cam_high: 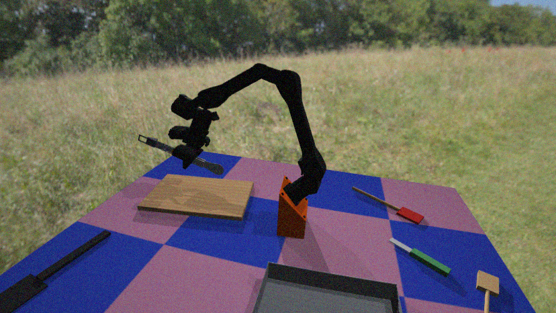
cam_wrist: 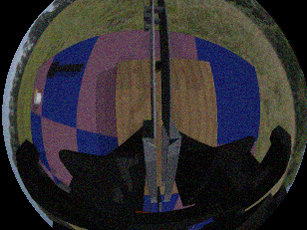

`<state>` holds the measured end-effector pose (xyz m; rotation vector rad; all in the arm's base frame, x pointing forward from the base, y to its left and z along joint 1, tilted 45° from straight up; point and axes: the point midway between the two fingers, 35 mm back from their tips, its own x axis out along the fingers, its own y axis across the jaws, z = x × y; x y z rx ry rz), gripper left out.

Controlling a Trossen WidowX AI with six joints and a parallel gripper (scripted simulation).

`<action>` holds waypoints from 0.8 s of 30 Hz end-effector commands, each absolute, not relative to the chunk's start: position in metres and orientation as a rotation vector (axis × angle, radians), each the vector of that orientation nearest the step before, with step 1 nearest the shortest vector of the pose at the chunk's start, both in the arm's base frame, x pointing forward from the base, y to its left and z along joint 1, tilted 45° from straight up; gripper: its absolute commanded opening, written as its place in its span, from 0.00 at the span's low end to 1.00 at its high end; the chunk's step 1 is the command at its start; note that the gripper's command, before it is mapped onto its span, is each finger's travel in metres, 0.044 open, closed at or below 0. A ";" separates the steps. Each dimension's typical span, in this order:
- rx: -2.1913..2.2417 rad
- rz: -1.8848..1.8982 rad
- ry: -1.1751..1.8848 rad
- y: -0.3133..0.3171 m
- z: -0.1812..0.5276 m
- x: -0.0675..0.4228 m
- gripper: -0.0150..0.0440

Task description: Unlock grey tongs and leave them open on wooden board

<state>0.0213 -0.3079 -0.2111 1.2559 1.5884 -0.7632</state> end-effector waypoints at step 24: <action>1.405 -0.570 1.929 -0.310 -0.174 0.025 0.00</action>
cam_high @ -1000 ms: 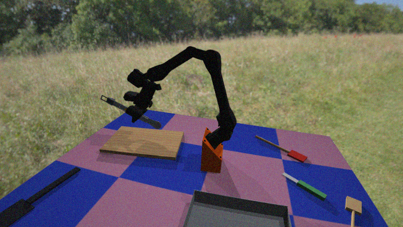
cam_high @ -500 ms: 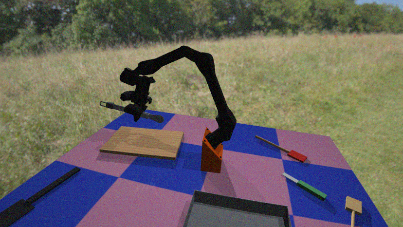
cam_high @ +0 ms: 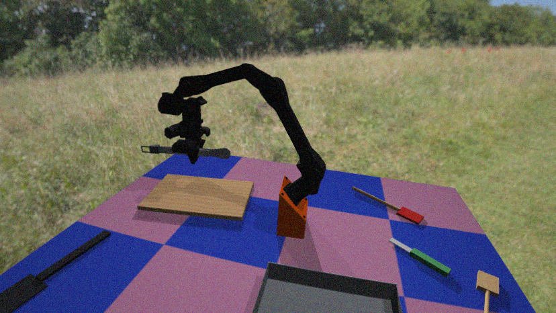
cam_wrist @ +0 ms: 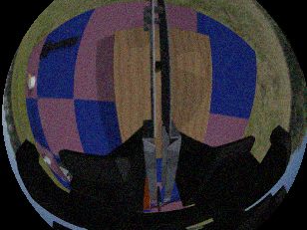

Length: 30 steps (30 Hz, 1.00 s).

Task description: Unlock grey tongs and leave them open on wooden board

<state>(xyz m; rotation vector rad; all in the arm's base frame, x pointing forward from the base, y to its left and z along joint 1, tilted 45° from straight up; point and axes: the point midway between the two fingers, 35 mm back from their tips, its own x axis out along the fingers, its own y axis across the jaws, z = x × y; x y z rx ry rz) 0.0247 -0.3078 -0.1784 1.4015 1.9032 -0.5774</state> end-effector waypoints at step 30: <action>1.405 -0.571 1.929 -0.291 -0.201 0.018 0.00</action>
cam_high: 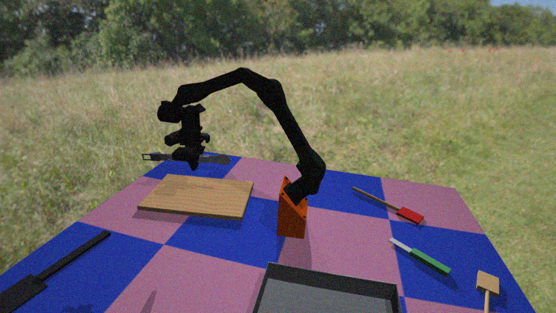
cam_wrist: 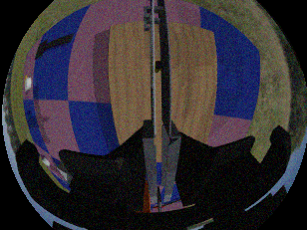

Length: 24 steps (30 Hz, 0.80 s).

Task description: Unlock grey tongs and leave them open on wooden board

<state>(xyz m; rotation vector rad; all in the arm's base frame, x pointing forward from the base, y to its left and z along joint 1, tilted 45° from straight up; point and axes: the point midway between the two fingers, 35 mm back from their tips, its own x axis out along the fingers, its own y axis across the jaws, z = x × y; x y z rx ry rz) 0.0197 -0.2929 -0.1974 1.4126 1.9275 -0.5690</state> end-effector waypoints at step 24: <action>1.405 -0.571 1.930 -0.265 -0.231 0.010 0.00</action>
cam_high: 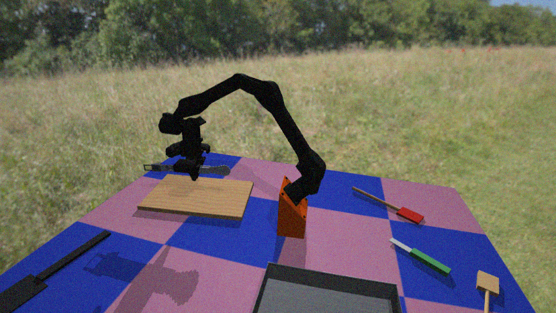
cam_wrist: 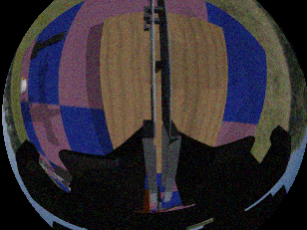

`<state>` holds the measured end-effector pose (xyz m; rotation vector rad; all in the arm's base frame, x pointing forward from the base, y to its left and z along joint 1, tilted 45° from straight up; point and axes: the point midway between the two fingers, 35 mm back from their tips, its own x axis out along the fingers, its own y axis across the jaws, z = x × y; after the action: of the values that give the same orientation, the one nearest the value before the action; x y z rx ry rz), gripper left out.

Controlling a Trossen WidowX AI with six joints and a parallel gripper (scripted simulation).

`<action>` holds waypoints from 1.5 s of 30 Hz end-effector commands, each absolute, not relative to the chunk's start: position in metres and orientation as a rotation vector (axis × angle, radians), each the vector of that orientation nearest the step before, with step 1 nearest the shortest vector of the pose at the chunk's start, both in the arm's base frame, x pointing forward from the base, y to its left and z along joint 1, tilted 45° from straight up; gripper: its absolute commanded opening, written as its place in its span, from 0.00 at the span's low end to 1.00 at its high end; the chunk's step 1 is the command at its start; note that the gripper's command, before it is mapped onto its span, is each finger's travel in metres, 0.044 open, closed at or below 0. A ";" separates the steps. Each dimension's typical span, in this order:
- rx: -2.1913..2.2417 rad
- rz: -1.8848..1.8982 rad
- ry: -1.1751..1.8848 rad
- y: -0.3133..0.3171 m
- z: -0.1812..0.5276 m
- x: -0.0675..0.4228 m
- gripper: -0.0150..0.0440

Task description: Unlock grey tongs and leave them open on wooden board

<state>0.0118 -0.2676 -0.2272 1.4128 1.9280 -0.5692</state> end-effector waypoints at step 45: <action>1.414 -0.568 1.930 -0.234 -0.256 0.003 0.71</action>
<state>0.0033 -0.2342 -0.2566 1.4152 1.9293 -0.5672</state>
